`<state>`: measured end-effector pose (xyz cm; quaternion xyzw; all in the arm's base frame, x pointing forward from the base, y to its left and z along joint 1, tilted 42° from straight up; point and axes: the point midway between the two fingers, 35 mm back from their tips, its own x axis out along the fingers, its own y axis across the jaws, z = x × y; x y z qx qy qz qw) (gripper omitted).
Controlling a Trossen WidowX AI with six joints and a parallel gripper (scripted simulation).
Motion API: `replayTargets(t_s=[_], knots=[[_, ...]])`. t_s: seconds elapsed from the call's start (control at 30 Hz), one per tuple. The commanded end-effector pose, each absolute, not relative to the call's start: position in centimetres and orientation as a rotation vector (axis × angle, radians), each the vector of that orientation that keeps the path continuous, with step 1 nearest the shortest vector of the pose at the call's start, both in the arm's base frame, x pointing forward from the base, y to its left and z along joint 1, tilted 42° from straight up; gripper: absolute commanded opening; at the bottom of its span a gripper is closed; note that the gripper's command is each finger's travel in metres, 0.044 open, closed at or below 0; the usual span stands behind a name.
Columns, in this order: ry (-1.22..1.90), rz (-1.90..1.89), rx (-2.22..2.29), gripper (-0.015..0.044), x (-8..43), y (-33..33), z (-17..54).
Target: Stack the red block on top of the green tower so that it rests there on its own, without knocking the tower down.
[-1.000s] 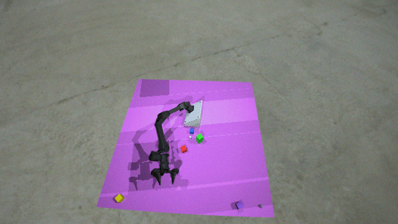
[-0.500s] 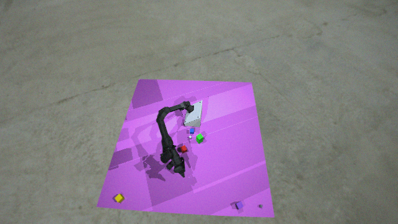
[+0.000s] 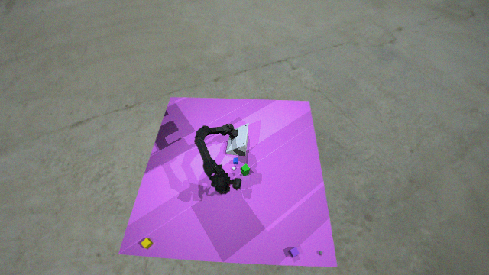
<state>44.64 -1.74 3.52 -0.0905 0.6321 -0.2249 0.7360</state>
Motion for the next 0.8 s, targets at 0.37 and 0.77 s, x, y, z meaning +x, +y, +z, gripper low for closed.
replayTargets(t_s=[0.37, 0.77], knots=[[1.725, -0.278, -0.844, 0.0440, 38.1, -2.4, 6.9], [1.725, -0.279, -0.844, 0.0440, 38.1, -4.4, 4.9]])
